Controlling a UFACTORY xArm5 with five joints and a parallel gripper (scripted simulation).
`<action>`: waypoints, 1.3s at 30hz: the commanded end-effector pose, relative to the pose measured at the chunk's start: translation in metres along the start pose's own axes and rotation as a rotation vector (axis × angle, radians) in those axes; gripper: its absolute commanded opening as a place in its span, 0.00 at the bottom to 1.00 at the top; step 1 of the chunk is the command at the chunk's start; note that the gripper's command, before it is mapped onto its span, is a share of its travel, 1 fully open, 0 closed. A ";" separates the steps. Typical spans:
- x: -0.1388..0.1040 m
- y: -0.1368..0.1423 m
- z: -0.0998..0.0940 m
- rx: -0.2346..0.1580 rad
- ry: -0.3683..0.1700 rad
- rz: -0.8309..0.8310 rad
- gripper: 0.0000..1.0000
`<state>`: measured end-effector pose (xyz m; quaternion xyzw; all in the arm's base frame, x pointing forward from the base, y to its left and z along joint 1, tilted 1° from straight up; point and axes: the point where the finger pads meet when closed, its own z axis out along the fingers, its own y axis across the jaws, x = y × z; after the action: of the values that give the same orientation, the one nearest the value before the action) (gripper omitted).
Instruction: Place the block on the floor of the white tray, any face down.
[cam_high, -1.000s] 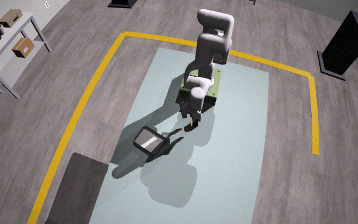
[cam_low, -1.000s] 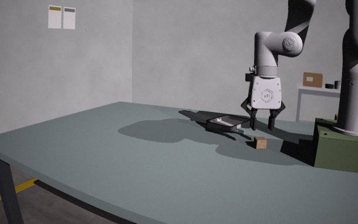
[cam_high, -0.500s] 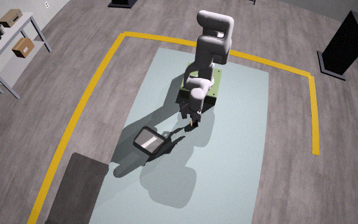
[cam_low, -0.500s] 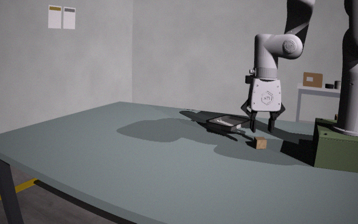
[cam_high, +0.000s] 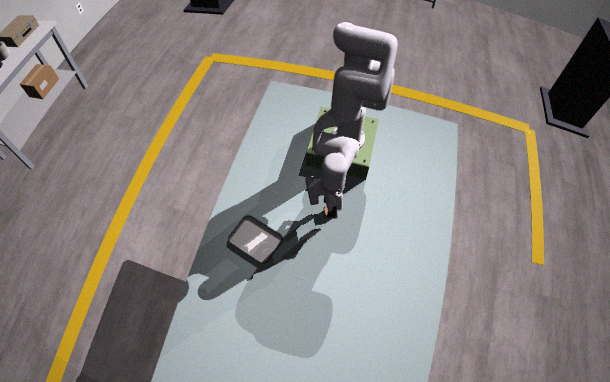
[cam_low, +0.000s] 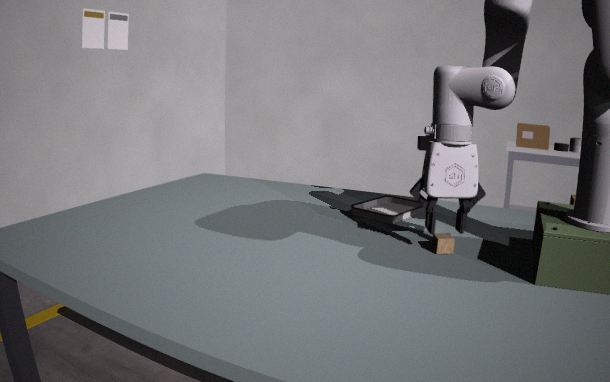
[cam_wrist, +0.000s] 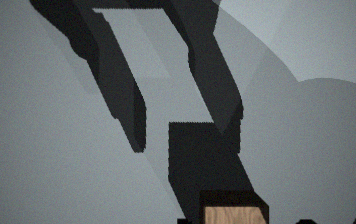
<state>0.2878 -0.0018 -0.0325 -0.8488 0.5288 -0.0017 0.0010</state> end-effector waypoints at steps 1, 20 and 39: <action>0.001 -0.001 0.002 0.002 0.001 0.000 0.58; 0.001 -0.001 0.002 0.002 0.001 0.000 0.58; 0.001 -0.001 0.028 0.002 0.001 0.000 0.58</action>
<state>0.2872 -0.0020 -0.0531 -0.8488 0.5288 -0.0014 0.0008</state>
